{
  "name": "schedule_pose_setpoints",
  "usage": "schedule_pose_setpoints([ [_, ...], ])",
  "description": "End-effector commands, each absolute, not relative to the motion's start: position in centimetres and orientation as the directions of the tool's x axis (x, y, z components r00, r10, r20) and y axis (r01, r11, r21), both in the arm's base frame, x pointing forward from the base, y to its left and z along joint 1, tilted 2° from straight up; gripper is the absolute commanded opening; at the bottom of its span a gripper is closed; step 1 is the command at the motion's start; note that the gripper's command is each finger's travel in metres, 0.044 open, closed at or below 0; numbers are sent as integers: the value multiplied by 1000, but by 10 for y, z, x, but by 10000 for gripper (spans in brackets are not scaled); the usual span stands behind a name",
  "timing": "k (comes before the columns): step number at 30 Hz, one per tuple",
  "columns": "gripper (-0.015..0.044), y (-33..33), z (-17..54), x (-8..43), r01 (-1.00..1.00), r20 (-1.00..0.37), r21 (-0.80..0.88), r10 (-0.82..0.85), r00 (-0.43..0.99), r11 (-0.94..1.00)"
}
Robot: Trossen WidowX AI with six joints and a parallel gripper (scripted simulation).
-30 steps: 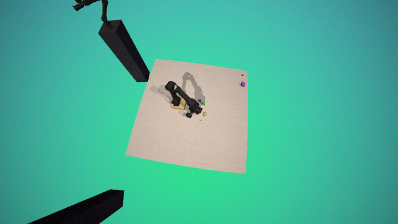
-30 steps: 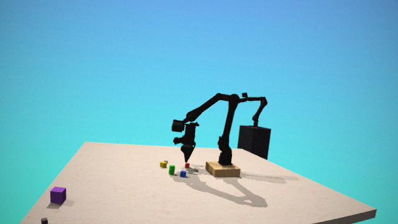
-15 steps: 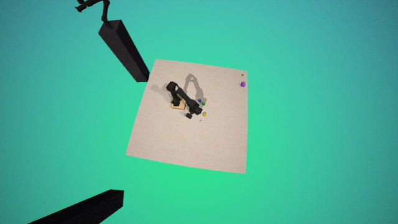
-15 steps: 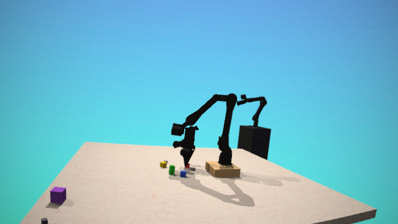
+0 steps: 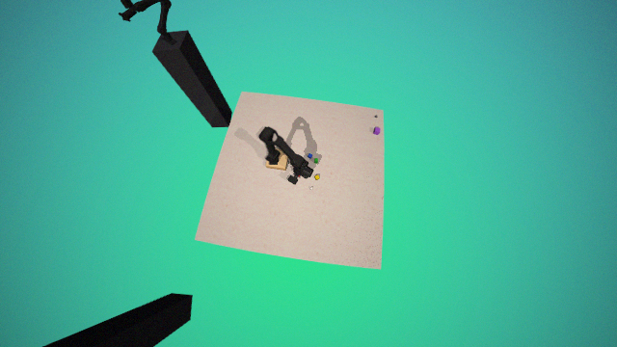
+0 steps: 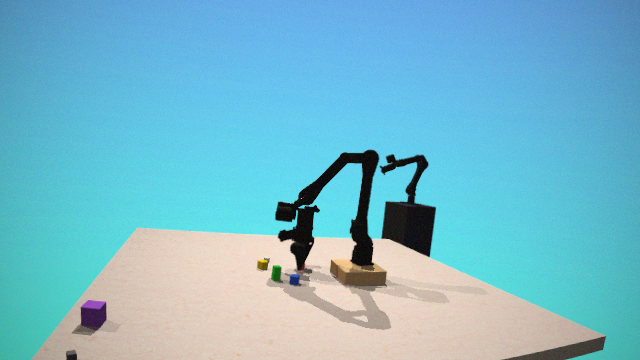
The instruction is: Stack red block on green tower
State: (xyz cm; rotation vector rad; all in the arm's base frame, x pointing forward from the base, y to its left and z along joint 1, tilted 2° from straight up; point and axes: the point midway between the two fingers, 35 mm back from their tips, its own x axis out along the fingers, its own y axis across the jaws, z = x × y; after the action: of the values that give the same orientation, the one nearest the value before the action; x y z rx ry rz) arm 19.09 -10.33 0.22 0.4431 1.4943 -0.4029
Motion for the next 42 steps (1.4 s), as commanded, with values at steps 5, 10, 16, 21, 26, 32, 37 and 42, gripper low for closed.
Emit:
schedule_pose_setpoints([
  [5, 440, -103, 1, 190, 520, -999, 31, 15, 35, 854],
  [10, 335, -103, 2, 189, 516, -999, 34, 16, 39, 856],
  [16, 177, -103, 2, 189, 516, -999, 34, 16, 39, 856],
  [21, 66, -103, 2, 189, 516, -999, 34, 16, 39, 856],
  [26, 32, -103, 2, 189, 516, -999, 34, 16, 39, 856],
  [32, 0, -104, 20, 190, 518, -999, 32, 15, 37, 855],
  [37, 0, -104, 47, 189, 520, -999, 31, 14, 36, 854],
  [42, 0, -105, 74, 188, 520, -999, 31, 14, 36, 854],
])
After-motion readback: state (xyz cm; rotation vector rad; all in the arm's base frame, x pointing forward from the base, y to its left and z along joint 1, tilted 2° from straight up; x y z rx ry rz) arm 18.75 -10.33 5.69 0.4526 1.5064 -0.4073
